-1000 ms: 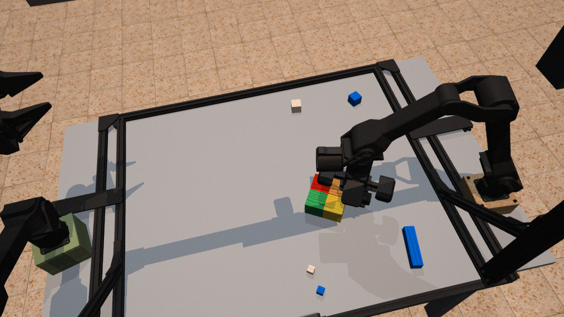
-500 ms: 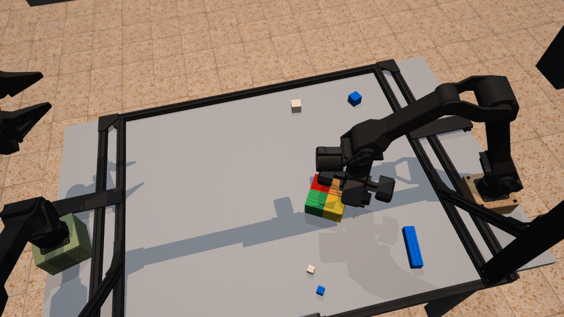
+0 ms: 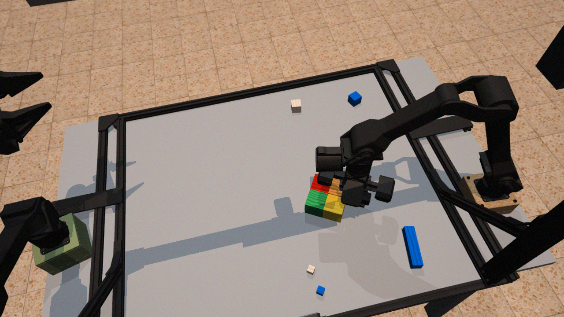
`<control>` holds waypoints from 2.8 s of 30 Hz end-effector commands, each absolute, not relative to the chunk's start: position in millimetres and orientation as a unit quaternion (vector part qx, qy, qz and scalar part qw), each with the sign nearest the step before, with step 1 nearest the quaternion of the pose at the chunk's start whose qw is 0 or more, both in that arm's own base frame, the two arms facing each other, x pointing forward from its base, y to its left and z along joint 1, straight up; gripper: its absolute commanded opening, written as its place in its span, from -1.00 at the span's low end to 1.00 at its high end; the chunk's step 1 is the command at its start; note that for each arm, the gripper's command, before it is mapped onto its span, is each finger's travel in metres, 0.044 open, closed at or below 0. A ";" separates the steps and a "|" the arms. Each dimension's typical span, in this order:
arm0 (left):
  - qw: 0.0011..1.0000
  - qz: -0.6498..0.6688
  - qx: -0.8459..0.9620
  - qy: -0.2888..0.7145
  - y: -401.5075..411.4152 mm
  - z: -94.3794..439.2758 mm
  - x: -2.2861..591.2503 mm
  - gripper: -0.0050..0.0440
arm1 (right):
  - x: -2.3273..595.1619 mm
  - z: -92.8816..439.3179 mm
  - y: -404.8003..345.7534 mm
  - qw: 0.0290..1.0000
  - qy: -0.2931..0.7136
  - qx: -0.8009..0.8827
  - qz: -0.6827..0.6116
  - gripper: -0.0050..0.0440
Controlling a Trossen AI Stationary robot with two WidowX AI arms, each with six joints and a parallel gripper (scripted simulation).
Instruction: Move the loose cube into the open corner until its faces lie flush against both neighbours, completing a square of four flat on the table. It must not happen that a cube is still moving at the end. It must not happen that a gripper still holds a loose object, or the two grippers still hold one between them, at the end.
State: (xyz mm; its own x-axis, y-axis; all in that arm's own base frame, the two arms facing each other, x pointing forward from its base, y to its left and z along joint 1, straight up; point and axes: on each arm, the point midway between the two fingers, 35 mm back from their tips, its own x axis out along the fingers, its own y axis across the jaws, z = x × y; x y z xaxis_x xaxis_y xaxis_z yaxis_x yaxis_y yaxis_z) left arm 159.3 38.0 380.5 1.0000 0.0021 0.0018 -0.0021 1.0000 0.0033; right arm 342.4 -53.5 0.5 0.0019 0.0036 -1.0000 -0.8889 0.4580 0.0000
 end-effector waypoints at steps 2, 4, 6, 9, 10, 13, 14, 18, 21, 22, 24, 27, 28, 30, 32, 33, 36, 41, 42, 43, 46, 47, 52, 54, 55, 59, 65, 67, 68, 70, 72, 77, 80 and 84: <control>1.000 0.000 0.000 -0.001 37.7 380.2 159.2 0.84 | 342.6 0.2 -54.3 0.603 0.603 -0.370 0.370 -0.80; 1.000 0.000 0.000 -0.001 37.7 380.2 159.2 0.84 | 342.6 0.2 -54.4 0.603 0.603 -0.370 0.370 -0.80; 1.000 0.000 0.000 -0.001 37.7 380.2 159.2 0.84 | 342.7 0.2 -54.4 0.603 0.603 -0.370 0.370 -0.80; 1.000 0.000 0.000 -0.001 37.7 380.2 159.2 0.84 | 342.7 0.2 -54.4 0.603 0.603 -0.370 0.370 -0.80; 1.000 0.000 0.000 -0.001 37.7 380.2 159.2 0.84 | 342.2 0.2 -54.1 0.603 0.603 -0.370 0.370 -0.80; 1.000 0.000 0.000 -0.001 37.7 380.2 159.2 0.84 | 337.6 0.5 -51.4 0.603 0.603 -0.369 0.369 -0.80; 1.000 0.000 0.000 -0.001 37.7 380.2 159.2 0.84 | 335.1 0.6 -50.0 0.603 0.603 -0.369 0.369 -0.80; 1.000 0.000 0.000 -0.001 37.7 380.2 159.2 0.84 | 328.8 0.9 -46.4 0.604 0.603 -0.369 0.369 -0.80; 1.000 0.000 0.000 -0.001 37.7 380.2 159.2 0.84 | 318.4 1.0 -40.9 0.604 0.603 -0.368 0.369 -0.80; 1.000 0.000 0.000 -0.001 37.7 380.2 159.2 0.84 | 314.9 1.0 -39.1 0.604 0.603 -0.368 0.369 -0.80; 1.000 0.000 0.000 -0.001 37.7 380.2 159.2 0.84 | 307.8 0.8 -35.5 0.604 0.603 -0.368 0.369 -0.80; 1.000 0.000 0.000 -0.001 37.7 380.2 159.2 0.84 | 299.4 0.4 -31.6 0.605 0.603 -0.367 0.369 -0.80; 1.000 0.000 0.000 -0.001 37.7 380.2 159.2 0.84 | 298.8 0.4 -31.4 0.605 0.603 -0.367 0.369 -0.80; 1.000 0.000 0.000 -0.001 37.7 380.2 159.2 0.84 | 298.8 0.4 -31.4 0.605 0.603 -0.367 0.369 -0.80; 1.000 0.000 0.000 -0.001 37.7 380.2 159.2 0.84 | 299.2 3.1 -31.5 0.605 0.603 -0.367 0.369 -0.80; 1.000 0.000 0.000 -0.001 37.7 380.2 159.2 0.84 | 300.0 8.9 -31.7 0.604 0.603 -0.367 0.370 -0.80; 1.000 0.000 0.000 -0.001 37.7 380.2 159.2 0.84 | 300.8 16.2 -31.9 0.604 0.603 -0.367 0.370 -0.80; 1.000 0.000 0.000 -0.001 37.7 380.2 159.2 0.84 | 301.8 50.1 -32.8 0.602 0.603 -0.367 0.372 -0.80; 1.000 0.000 0.000 -0.001 37.7 380.2 159.2 0.84 | 301.8 50.1 -32.8 0.602 0.603 -0.367 0.372 -0.80; 1.000 0.000 0.000 -0.001 37.7 380.2 159.2 0.84 | 301.8 50.1 -32.8 0.602 0.603 -0.367 0.372 -0.80; 1.000 0.000 0.000 -0.001 37.7 380.2 159.2 0.84 | 301.8 50.1 -32.8 0.602 0.603 -0.367 0.372 -0.80; 1.000 0.000 0.000 -0.001 37.7 380.2 159.2 0.84 | 301.8 50.1 -32.8 0.602 0.603 -0.367 0.372 -0.80; 1.000 0.000 0.000 -0.001 37.7 380.2 159.2 0.84 | 301.4 46.8 -33.7 0.604 0.609 -0.360 0.367 -0.80; 1.000 0.000 0.000 -0.001 37.7 380.2 159.2 0.84 | 306.9 47.7 -43.9 0.631 0.635 -0.311 0.317 -0.80; 1.000 0.000 0.000 -0.001 37.7 380.2 159.2 0.84 | 310.8 48.2 -52.0 0.649 0.653 -0.273 0.278 -0.80; 1.000 0.000 0.000 -0.001 37.7 380.2 159.2 0.84 | 320.3 49.5 -75.2 0.682 0.686 -0.177 0.181 -0.80; 1.000 0.000 0.000 -0.001 37.7 380.2 159.2 0.84 | 329.2 50.2 -104.8 0.705 0.707 -0.038 0.040 -0.80; 1.000 0.000 0.000 -0.001 37.7 380.2 159.2 0.84 | 331.4 50.3 -115.1 0.706 0.708 0.009 -0.008 -0.80; 1.000 0.000 0.000 -0.001 37.7 380.2 159.2 0.84 | 331.4 50.3 -115.1 0.706 0.708 0.009 -0.008 -0.80; 1.000 0.000 0.000 -0.001 37.7 380.2 159.2 0.84 | 332.4 50.4 -120.3 0.705 0.706 0.048 -0.047 -0.80; 1.000 0.000 0.000 -0.001 37.7 380.2 159.2 0.84 | 334.9 50.3 -136.2 0.699 0.699 0.106 -0.106 -0.80; 1.000 0.000 0.000 -0.001 37.7 380.2 159.2 0.84 | 336.0 50.2 -147.0 0.688 0.688 0.165 -0.165 -0.80; 1.000 0.000 0.000 -0.001 37.7 380.2 159.2 0.84 | 336.0 50.2 -147.0 0.688 0.688 0.165 -0.165 -0.80; 1.000 0.000 0.000 -0.001 37.7 380.2 159.2 0.84 | 336.0 43.8 -147.0 0.688 0.688 0.165 -0.165 -0.80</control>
